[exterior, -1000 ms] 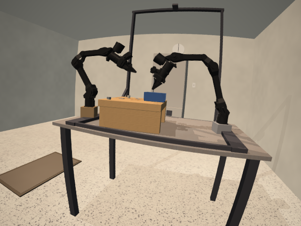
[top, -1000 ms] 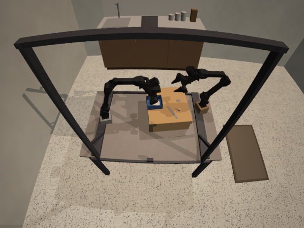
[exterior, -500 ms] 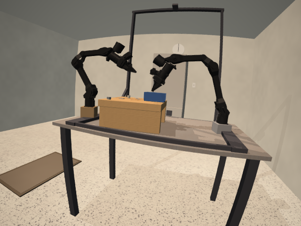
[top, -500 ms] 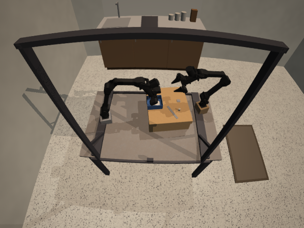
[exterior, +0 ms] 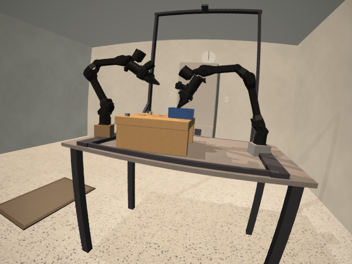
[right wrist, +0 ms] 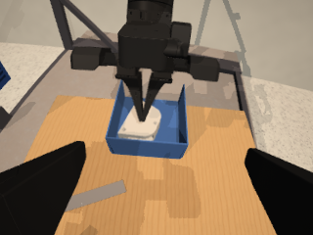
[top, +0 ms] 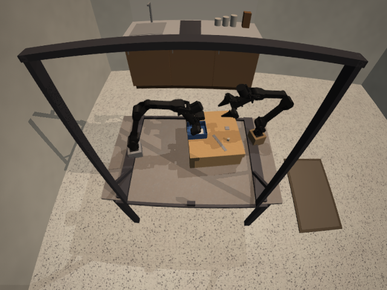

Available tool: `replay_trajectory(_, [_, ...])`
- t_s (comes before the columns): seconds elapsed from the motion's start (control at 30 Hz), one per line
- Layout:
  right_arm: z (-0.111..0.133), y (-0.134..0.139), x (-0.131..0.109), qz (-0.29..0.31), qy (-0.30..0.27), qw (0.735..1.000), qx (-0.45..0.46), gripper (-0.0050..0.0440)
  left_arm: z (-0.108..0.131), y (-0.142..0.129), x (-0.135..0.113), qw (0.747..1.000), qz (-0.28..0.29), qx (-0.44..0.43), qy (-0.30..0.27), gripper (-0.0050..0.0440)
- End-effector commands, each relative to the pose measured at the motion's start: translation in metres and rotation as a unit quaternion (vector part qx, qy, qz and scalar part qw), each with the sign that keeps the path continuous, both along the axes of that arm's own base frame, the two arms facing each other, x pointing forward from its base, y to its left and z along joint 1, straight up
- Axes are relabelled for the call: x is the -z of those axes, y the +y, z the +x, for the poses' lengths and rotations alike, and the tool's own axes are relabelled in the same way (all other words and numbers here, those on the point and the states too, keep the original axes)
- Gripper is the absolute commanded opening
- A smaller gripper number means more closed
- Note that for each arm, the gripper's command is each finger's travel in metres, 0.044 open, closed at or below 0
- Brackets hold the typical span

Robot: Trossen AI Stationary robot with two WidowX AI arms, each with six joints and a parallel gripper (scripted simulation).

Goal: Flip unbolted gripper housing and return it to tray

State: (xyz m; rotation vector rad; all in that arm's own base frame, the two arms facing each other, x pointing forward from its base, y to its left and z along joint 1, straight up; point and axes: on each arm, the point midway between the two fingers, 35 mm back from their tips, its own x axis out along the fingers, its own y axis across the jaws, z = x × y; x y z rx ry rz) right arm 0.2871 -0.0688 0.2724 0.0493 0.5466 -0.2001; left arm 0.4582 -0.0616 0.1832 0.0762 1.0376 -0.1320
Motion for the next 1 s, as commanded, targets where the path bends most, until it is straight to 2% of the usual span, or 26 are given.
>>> replay_trajectory(0.0, [0.000,0.001,-0.007,0.001,-0.010,1.000,0.000,0.0440,-0.002,0.000,-0.009,1.000,-0.002,-0.003,-0.014,0.0000])
replay_trajectory(0.97, [0.000,0.001,-0.007,0.001,-0.010,1.000,0.000,0.0440,-0.002,0.000,0.002,1.000,-0.002,-0.003,-0.014,0.0000])
